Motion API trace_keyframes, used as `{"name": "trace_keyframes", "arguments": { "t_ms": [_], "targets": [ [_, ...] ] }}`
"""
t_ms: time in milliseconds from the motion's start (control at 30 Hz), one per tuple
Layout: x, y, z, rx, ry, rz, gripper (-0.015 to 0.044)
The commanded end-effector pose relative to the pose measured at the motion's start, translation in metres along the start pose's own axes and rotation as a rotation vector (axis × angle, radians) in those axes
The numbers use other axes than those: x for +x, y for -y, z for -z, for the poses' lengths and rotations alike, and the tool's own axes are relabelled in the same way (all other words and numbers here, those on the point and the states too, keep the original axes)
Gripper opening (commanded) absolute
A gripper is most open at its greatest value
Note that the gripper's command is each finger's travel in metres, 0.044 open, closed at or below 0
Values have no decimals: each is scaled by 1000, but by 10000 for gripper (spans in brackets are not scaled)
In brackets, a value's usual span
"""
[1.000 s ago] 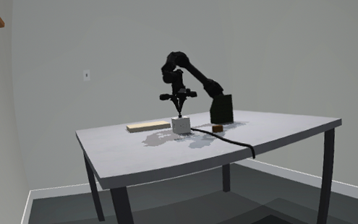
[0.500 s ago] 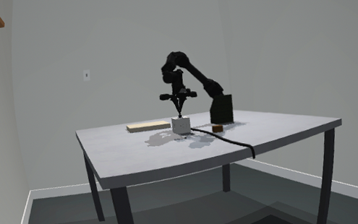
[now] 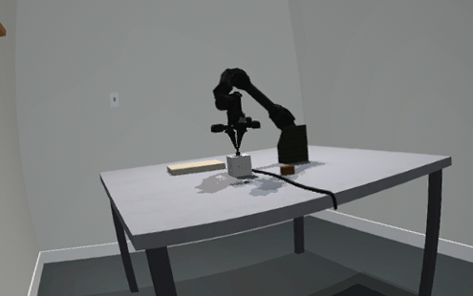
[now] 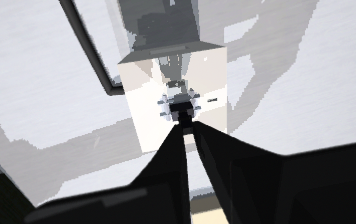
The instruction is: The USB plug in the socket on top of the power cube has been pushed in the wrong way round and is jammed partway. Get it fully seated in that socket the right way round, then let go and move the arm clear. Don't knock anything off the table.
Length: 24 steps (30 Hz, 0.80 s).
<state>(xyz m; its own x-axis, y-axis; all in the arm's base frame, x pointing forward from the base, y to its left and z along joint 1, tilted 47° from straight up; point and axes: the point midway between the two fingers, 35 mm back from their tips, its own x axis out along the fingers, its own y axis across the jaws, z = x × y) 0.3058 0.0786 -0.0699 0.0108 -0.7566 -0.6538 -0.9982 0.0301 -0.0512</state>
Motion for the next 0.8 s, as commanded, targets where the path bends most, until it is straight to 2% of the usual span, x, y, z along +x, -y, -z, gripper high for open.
{"name": "trace_keyframes", "arguments": {
  "t_ms": [0,767],
  "targets": [
    [0,0,0,0,0,0,95],
    [-5,0,0,0,0,1,95]
  ]
}}
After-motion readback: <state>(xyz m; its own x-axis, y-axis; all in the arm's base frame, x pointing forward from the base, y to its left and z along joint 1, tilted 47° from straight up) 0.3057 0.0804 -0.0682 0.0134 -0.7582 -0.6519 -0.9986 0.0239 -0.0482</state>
